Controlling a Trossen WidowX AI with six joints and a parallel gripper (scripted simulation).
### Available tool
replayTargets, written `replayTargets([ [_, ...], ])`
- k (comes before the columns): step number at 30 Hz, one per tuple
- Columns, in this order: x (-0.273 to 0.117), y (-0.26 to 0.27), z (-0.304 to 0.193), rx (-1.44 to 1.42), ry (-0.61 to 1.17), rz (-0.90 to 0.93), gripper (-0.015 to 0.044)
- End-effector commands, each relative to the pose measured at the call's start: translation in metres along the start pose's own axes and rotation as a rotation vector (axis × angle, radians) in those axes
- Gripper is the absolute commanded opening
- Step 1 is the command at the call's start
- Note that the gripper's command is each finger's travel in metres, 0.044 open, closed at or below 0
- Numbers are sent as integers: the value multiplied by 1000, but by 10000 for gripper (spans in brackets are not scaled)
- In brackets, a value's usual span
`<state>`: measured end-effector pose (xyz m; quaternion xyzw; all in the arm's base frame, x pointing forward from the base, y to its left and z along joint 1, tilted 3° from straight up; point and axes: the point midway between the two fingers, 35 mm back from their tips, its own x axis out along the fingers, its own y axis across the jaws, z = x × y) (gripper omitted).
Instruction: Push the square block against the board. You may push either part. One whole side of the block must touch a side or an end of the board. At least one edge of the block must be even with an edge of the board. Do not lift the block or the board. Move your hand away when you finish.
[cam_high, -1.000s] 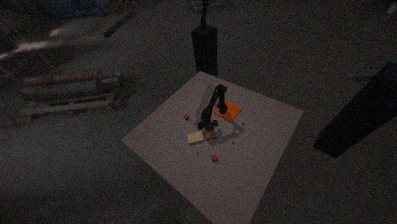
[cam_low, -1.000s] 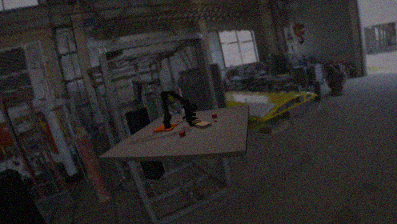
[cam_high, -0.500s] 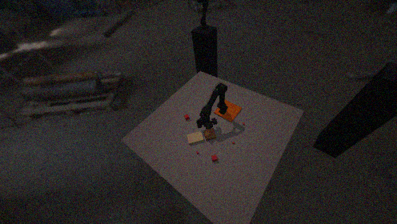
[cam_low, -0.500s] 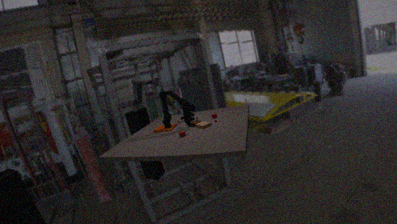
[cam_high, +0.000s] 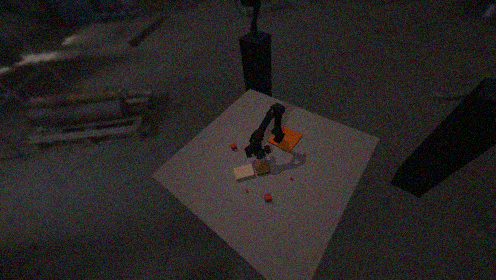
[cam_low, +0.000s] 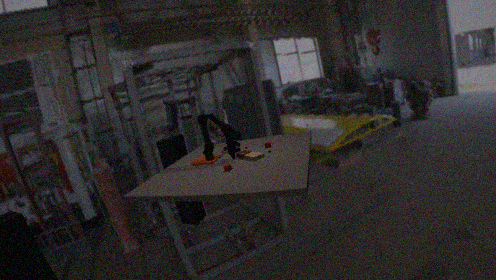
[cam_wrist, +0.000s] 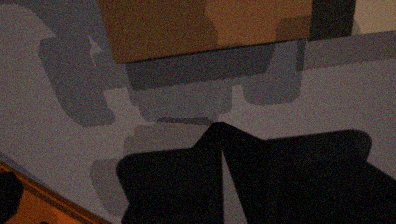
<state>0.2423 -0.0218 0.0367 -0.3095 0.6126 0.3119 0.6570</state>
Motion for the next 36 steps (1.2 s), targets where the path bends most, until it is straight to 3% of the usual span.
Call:
replayTargets([
  [1, -9, -1, 1, 0, 0, 0, 0],
  [6, -54, -1, 0, -3, -1, 6, 0],
  [12, -51, -3, 4, 24, -6, -9, 0],
  [36, -53, 35, 63, 819, -6, 6, 0],
])
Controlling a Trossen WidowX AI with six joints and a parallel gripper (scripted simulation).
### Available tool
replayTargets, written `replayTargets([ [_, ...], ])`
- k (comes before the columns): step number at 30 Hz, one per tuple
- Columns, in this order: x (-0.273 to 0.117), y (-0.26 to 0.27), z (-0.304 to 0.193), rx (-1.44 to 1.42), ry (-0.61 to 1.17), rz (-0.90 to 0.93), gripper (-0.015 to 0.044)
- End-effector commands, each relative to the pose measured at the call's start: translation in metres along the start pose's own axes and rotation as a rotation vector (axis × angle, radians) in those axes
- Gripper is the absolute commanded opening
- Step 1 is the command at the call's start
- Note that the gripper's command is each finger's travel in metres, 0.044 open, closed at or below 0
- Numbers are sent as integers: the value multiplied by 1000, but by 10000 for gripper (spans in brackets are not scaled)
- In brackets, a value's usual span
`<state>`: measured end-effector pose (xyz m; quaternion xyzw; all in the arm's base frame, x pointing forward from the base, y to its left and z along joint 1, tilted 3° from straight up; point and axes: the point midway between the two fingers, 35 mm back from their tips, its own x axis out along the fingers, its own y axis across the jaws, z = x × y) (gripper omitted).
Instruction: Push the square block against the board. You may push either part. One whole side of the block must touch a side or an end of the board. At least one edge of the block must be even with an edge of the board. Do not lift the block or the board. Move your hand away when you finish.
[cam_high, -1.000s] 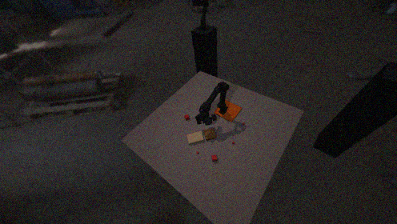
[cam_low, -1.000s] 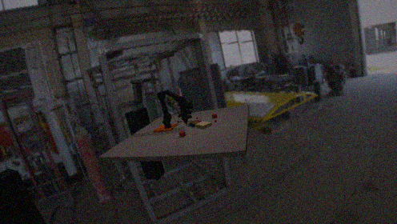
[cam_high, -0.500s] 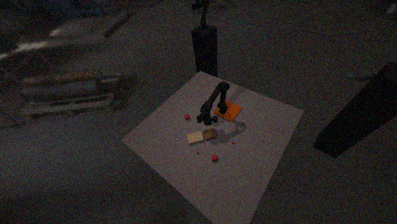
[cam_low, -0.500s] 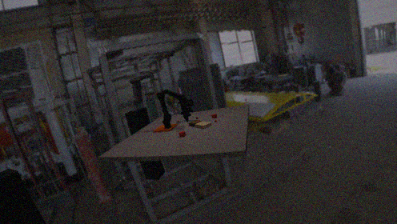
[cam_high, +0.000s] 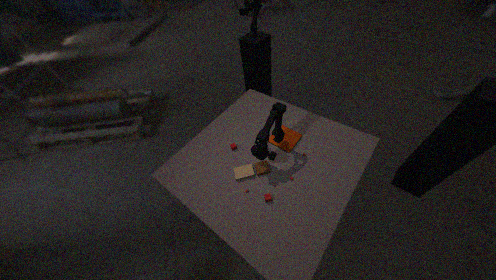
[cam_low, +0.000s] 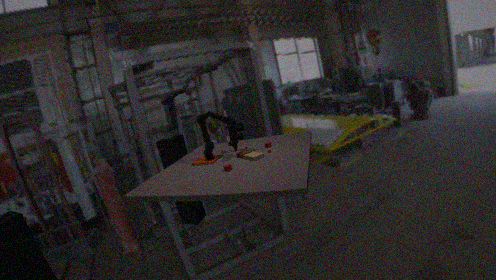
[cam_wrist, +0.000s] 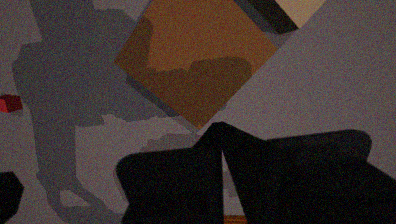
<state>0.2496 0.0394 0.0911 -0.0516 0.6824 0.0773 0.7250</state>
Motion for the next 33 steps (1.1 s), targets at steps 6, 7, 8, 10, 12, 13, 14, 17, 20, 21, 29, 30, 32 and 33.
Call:
replayTargets([
  [6, -1, 26, 4, 287, 2, 0, 0],
  [7, -1, 28, 4, 321, 2, 0, 0],
  [8, -1, 31, 4, 354, 2, 1, 0],
  [10, -2, 36, 5, 422, 3, 2, 0],
  [12, -2, 42, 5, 489, 3, 2, 0],
  [13, -2, 45, 5, 522, 4, 3, 0],
  [14, -2, 47, 5, 556, 4, 3, 0],
  [17, -2, 56, 5, 657, 5, 4, 0],
  [20, -2, 64, 4, 757, 7, 5, 0],
  [21, -2, 67, 4, 791, 7, 5, 0],
  [29, 1, 71, 4, 839, 8, 5, 0],
  [30, 10, 71, 5, 839, 8, 5, 0],
  [32, 41, 71, 5, 839, 8, 5, 0],
  [33, 50, 71, 4, 839, 8, 5, 0],
])
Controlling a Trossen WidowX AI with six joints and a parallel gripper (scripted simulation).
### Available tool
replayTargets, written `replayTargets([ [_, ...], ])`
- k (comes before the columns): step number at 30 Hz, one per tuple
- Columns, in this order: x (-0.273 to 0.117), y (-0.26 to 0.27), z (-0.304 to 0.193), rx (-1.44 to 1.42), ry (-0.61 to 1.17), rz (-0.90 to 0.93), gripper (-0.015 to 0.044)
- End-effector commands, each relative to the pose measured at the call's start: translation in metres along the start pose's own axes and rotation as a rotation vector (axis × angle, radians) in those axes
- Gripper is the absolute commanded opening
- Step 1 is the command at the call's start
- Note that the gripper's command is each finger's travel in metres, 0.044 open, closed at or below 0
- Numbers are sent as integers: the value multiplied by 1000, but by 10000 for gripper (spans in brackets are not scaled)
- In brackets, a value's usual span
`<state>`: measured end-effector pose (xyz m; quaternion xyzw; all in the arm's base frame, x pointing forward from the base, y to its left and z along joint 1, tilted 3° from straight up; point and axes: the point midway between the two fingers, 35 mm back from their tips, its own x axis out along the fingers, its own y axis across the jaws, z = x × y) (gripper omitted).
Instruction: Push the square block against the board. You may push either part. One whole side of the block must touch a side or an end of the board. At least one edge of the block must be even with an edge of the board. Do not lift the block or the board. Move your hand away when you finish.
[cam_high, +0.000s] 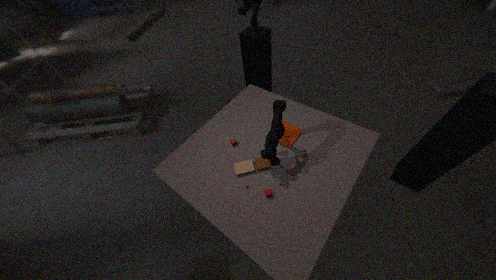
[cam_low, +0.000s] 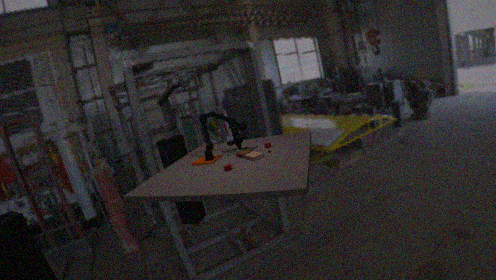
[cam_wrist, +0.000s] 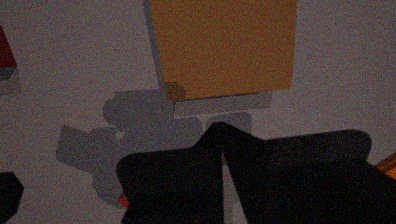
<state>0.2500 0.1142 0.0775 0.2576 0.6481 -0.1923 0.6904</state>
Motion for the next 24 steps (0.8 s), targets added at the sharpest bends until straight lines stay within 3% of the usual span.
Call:
replayTargets([
  [1, 36, -10, -5, 8, 16, -38, 0],
  [24, 35, -7, 21, 8, 14, -38, 0],
])
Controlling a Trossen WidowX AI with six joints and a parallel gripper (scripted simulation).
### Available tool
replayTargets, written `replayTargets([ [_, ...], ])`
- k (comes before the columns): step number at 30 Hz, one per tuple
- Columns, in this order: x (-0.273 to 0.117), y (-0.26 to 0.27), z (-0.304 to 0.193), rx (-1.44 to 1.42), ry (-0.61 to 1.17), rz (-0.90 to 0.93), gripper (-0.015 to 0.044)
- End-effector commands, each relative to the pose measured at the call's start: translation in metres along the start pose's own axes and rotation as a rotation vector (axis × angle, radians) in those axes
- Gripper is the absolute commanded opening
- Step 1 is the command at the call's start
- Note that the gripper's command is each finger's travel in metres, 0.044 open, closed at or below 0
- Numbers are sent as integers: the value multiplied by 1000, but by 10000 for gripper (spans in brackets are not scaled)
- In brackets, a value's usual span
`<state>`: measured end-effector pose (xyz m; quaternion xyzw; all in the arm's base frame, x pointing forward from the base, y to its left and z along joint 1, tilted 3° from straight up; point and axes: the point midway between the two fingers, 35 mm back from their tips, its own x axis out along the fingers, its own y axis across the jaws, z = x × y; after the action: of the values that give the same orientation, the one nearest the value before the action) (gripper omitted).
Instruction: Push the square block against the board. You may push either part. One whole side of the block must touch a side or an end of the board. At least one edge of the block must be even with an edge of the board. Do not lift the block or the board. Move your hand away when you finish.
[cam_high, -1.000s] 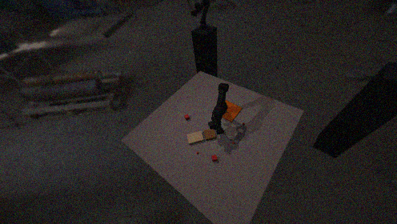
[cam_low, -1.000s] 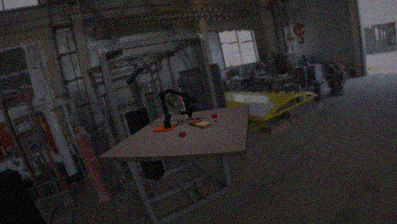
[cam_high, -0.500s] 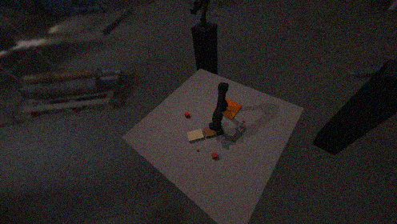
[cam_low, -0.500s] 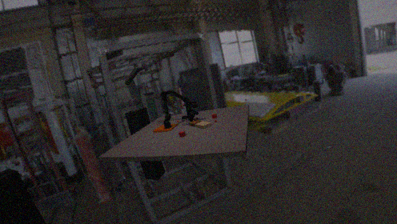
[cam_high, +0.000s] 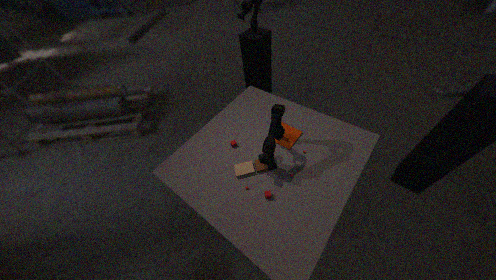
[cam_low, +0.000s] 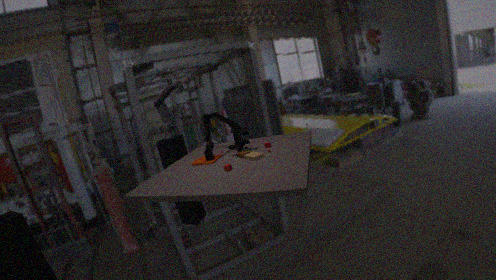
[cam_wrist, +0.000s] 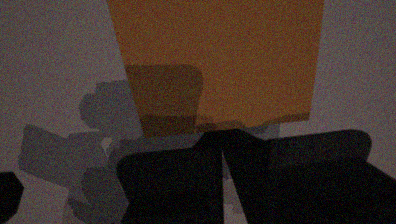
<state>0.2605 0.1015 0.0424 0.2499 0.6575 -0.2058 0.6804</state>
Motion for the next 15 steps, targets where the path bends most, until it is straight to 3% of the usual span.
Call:
replayTargets([
  [1, 0, 1, 8, 0, -2, -1, 0],
  [15, 0, 1, 29, -1, -4, -1, 0],
])
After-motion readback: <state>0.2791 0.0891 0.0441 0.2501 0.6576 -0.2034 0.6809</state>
